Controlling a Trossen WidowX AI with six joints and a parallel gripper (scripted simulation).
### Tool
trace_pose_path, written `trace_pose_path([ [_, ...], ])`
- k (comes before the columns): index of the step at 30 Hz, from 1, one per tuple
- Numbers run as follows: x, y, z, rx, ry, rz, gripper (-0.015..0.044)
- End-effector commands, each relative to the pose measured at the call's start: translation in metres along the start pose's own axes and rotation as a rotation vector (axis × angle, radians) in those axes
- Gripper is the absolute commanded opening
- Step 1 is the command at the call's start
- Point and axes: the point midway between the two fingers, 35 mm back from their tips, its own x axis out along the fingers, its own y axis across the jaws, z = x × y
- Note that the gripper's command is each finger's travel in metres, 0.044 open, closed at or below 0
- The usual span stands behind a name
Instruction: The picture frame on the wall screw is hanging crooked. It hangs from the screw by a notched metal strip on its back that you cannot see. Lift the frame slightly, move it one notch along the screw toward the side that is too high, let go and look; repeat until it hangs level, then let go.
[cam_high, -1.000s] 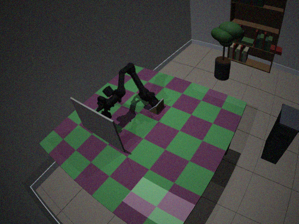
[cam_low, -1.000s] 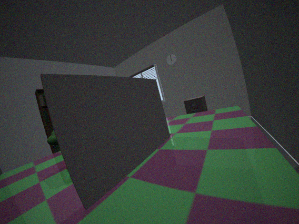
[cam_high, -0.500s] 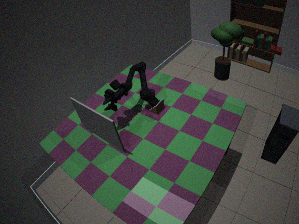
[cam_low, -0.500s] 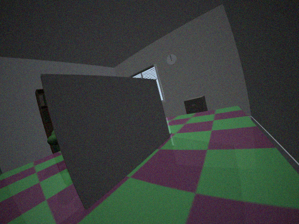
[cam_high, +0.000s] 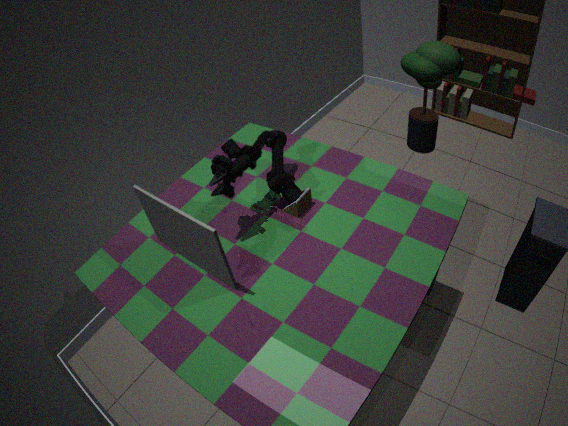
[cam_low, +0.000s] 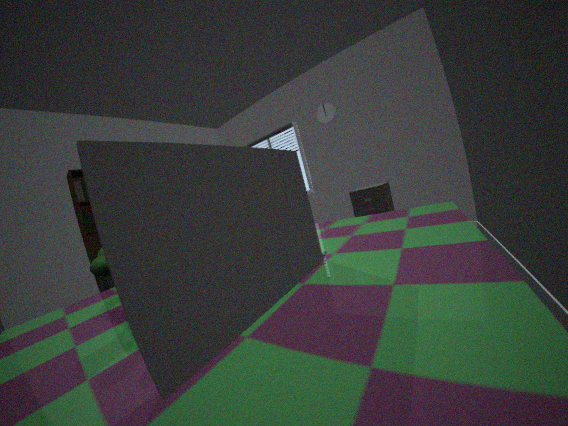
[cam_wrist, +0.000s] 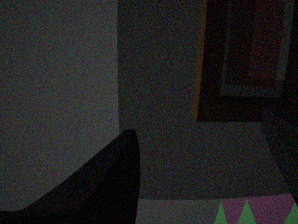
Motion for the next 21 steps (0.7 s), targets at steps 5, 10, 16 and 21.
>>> trace_pose_path([
  [5,-0.045,0.002,-0.008,-0.09,0.007,-0.005,0.026],
  [10,-0.044,0.003,-0.008,-0.087,0.007,-0.004,0.026],
  [16,-0.045,0.002,-0.008,-0.09,0.007,-0.005,0.026],
  [21,-0.045,0.002,-0.008,-0.09,0.007,-0.005,0.026],
])
